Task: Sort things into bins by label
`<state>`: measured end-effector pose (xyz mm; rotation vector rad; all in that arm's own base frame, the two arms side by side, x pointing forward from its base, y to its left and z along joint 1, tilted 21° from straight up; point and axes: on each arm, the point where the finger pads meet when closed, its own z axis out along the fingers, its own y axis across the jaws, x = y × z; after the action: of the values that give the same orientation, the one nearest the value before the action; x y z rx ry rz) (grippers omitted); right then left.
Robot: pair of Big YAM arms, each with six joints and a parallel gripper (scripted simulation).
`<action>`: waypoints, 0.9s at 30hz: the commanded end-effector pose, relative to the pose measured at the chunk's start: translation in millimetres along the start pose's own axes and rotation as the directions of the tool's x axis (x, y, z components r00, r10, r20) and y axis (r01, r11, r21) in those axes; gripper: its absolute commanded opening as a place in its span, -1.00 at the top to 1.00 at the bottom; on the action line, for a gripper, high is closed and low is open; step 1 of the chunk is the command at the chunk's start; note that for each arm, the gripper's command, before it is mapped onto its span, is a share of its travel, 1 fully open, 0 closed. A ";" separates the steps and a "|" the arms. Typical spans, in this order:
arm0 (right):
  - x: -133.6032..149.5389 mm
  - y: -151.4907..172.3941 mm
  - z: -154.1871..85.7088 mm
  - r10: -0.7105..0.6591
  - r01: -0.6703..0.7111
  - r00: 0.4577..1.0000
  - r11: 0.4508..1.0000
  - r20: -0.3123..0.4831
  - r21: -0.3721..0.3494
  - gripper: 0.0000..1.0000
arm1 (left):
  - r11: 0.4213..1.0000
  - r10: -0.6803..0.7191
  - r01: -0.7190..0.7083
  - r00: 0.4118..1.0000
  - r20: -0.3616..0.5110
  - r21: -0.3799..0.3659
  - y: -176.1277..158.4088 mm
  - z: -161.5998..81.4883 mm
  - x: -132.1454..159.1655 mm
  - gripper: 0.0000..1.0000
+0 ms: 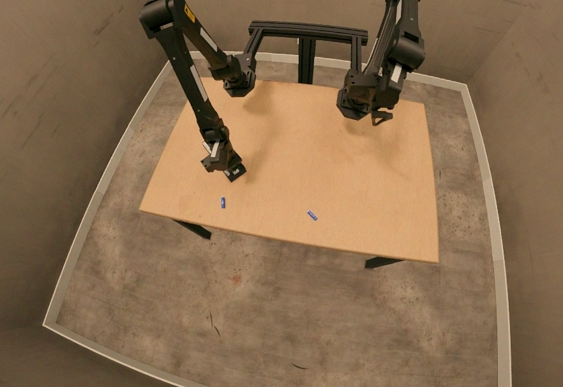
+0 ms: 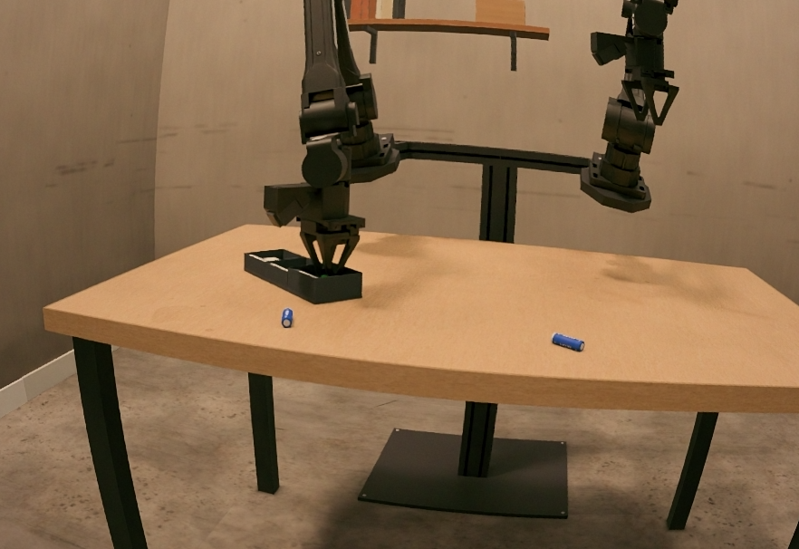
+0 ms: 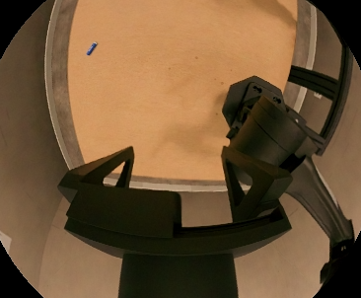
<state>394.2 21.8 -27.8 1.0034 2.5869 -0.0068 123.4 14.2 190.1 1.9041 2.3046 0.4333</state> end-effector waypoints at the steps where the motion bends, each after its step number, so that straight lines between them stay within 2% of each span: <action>1: -9.3 1.5 -12.9 0.012 -0.012 1.000 1.000 0.014 -0.015 0.40 | 0.998 -0.008 0.009 1.000 0.022 -0.067 14.7 -29.8 1.5 -1.00; 27: -2.8 6.1 -46.9 0.004 -0.004 1.000 1.000 0.013 -0.019 0.40 | 0.998 -0.008 0.009 1.000 0.022 -0.067 14.7 -29.8 1.5 -1.00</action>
<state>385.0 23.3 3.9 1.0065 2.5828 -0.0031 123.4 14.2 190.1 1.9041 2.3046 0.4333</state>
